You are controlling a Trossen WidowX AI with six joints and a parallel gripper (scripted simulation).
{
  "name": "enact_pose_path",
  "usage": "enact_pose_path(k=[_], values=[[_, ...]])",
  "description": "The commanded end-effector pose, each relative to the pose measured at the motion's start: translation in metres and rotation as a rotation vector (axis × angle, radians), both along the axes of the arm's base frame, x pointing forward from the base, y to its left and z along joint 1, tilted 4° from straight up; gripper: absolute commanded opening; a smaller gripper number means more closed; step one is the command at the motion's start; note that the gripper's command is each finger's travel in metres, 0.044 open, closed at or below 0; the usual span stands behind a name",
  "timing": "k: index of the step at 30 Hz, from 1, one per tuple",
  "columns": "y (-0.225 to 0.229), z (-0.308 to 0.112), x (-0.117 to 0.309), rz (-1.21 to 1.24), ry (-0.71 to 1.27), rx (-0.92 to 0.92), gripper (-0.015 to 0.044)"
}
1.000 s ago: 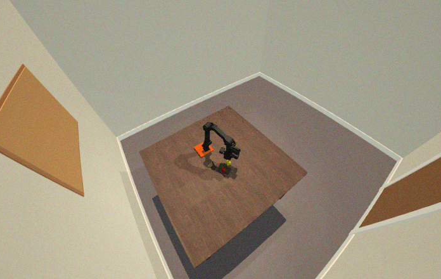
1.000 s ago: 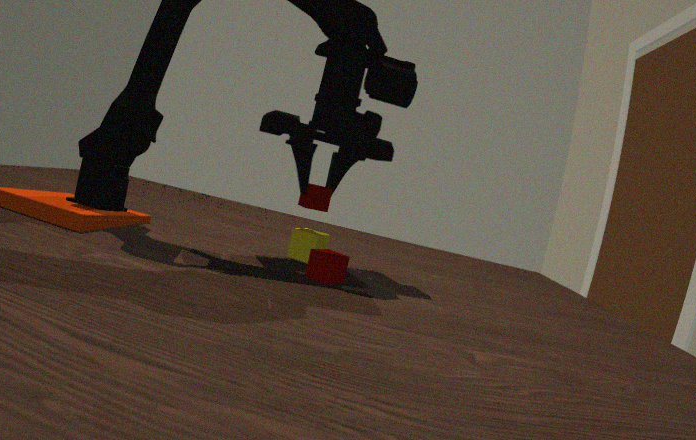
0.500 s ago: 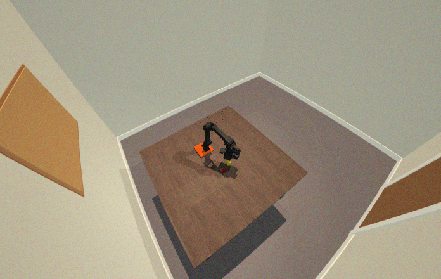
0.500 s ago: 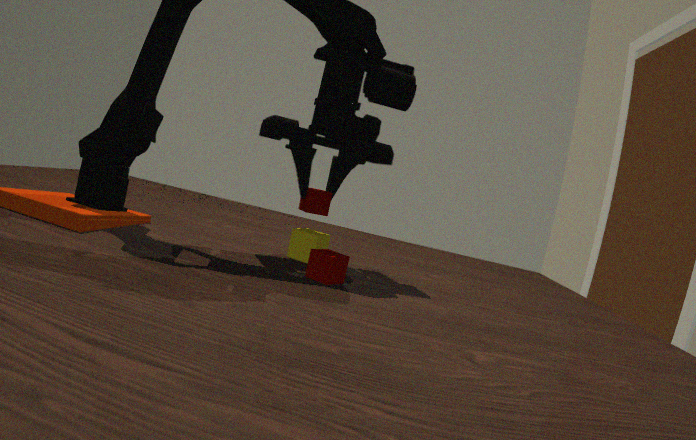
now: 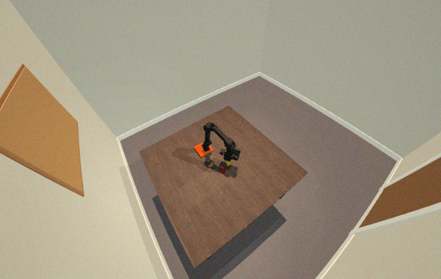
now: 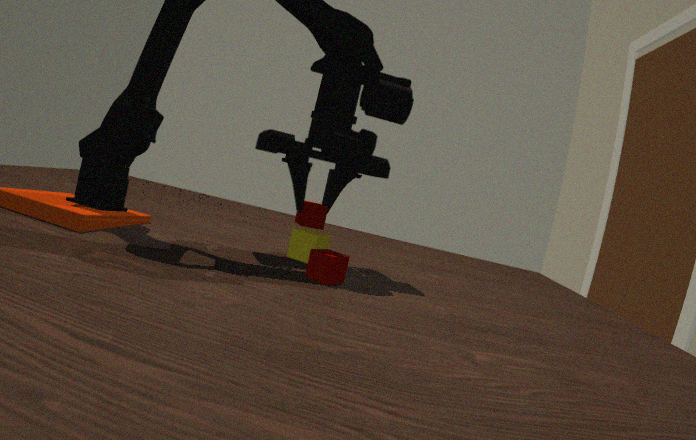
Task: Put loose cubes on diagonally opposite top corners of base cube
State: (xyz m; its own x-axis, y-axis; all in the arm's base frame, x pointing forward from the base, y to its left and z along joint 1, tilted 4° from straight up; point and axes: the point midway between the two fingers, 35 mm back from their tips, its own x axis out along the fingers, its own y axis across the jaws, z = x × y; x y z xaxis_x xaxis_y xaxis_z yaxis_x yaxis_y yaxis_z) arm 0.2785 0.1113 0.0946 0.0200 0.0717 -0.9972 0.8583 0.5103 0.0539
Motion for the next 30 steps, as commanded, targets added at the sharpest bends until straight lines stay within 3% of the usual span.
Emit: enact_pose_path(k=[1,18,22,30], values=[[0.0007,-0.0010,-0.0003,-0.004,0.002,0.004,0.0105],[0.0008,-0.0024,-0.0002,0.005,0.002,0.003,0.0105],[0.0008,-0.0024,-0.0002,0.005,0.002,0.003,0.0205],[-0.0004,0.0056,-0.0002,0.001,0.001,0.000,0.0205]])
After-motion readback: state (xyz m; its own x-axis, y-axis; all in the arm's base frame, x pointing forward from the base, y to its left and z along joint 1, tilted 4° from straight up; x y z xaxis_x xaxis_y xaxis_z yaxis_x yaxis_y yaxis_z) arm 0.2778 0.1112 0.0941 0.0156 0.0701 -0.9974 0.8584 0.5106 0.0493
